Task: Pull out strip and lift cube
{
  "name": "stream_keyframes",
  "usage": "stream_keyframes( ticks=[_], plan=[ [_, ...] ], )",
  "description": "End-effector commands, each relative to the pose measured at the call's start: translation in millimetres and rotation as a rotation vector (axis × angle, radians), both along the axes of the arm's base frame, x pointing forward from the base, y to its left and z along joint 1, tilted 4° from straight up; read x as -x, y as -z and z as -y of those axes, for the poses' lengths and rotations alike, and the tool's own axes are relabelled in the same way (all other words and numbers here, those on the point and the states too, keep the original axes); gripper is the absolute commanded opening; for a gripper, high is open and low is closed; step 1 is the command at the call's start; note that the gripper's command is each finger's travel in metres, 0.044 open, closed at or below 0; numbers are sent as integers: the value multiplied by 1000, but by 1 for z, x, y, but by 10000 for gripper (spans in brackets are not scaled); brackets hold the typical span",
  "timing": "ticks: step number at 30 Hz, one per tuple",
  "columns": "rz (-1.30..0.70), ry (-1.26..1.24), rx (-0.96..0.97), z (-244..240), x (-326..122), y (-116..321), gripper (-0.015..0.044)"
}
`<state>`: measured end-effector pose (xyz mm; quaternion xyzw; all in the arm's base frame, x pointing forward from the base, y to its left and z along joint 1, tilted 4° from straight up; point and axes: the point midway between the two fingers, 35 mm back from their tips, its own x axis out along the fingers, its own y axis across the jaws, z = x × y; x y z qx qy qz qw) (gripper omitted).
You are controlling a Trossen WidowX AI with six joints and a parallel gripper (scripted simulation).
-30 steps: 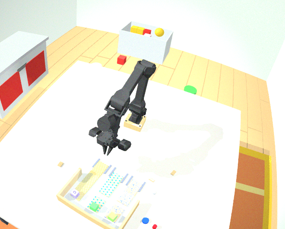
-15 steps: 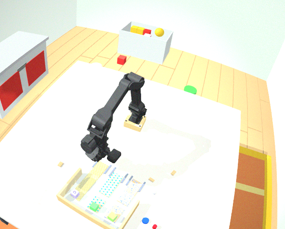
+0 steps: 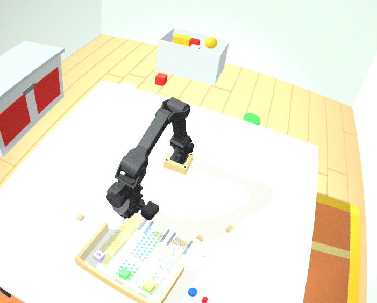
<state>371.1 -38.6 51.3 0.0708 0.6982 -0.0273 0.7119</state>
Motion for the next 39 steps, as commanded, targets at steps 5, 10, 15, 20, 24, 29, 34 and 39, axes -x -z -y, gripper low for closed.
stream_keyframes(
  ticks=[5, 10, 15, 20, 24, 29, 34, 39],
  plan=[
    [-7, -2, 3, 0, 2, 15, 0],
    [-7, -2, 3, -1, 2, 23, 0],
    [-7, -2, 3, -1, 3, 31, 0],
    [-7, -2, 3, -2, 4, 39, 0],
    [-7, -2, 3, -3, 4, 46, 0],
    [-7, -2, 3, -3, 5, 47, 0],
    [-7, -2, 3, -3, 5, 47, 0],
    [-7, -2, 3, -3, 4, 47, 0]
  ],
)
